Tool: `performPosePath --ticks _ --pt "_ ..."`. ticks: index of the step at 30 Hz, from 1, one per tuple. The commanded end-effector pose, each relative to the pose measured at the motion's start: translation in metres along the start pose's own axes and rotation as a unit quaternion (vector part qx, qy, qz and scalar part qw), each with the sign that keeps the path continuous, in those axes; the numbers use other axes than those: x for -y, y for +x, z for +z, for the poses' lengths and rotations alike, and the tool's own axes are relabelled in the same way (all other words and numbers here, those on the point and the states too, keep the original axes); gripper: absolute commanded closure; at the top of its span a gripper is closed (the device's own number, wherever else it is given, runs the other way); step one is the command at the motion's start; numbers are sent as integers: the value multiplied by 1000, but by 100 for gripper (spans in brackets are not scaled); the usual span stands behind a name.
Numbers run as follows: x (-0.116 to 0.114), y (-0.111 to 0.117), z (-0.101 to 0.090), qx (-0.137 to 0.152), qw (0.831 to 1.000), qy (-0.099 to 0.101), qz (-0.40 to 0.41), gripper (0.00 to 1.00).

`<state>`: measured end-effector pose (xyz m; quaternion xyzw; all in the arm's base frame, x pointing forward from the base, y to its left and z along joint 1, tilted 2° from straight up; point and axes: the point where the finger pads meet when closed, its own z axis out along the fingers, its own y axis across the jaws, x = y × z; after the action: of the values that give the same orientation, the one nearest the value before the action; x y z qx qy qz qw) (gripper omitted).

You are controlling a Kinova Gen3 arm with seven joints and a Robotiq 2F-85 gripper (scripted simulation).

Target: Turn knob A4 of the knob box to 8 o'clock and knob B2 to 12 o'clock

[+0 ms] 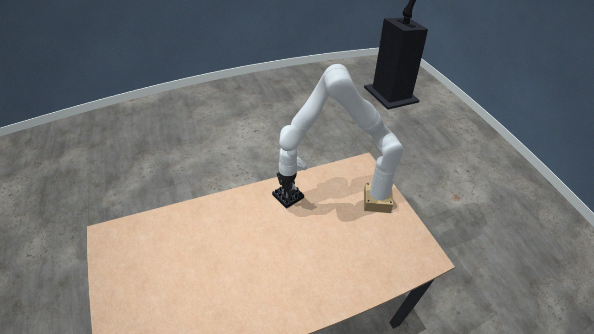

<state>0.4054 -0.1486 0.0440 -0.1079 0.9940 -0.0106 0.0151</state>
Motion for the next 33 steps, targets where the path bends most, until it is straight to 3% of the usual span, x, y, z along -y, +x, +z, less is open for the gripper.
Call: performPosePath --ticks 1,15,33 --pt "0 1 3 -1 1000 0 1 81" --pt "0 1 21 -1 1000 0 1 81" --pt "0 1 29 -1 1000 0 1 81"
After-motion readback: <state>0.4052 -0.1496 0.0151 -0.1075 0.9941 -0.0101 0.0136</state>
